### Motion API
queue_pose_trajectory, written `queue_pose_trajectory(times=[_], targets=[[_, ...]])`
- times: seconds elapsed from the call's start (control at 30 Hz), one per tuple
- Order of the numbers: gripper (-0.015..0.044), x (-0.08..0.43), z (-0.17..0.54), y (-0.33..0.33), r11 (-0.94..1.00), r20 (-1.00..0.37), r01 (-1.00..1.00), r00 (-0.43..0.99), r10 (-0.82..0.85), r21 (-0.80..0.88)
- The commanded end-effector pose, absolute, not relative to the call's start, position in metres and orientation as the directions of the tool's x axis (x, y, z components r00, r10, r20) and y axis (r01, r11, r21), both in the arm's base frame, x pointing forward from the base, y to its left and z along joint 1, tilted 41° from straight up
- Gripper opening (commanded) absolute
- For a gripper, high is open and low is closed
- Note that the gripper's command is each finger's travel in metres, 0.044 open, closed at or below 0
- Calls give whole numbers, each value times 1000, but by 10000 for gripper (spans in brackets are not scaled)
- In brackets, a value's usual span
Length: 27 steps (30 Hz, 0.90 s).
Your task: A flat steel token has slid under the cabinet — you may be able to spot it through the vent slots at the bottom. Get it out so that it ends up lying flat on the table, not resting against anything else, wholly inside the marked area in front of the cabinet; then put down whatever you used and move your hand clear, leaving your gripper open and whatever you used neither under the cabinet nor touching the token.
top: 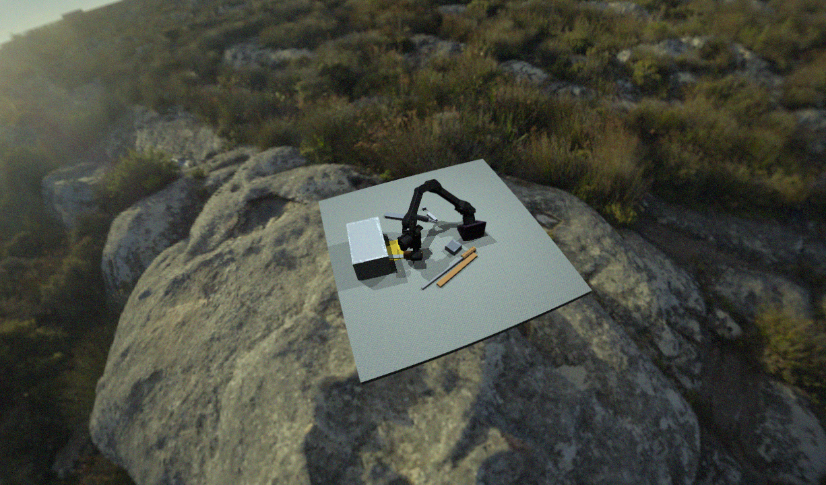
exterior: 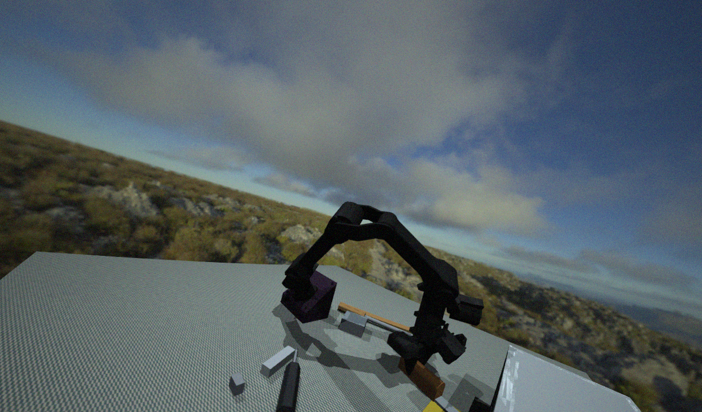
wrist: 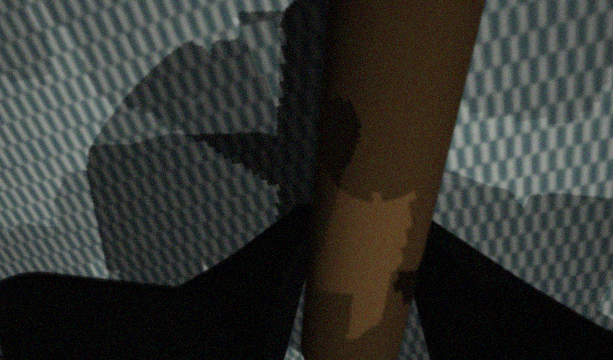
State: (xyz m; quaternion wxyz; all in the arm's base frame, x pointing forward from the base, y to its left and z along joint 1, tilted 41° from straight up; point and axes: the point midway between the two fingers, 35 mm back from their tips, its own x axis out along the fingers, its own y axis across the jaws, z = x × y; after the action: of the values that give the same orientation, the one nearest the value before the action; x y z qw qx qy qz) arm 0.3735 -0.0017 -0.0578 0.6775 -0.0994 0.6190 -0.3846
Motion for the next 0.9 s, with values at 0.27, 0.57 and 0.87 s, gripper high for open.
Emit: queue_pose_trajectory(times=[0.27,0.57,0.87], targets=[[0,388,-54,-7,686,-764,400,-60,-642,-608],[0,396,-52,-10,686,-764,400,-60,-642,-608],[0,404,-50,-12,686,-764,400,-59,-643,-608]])
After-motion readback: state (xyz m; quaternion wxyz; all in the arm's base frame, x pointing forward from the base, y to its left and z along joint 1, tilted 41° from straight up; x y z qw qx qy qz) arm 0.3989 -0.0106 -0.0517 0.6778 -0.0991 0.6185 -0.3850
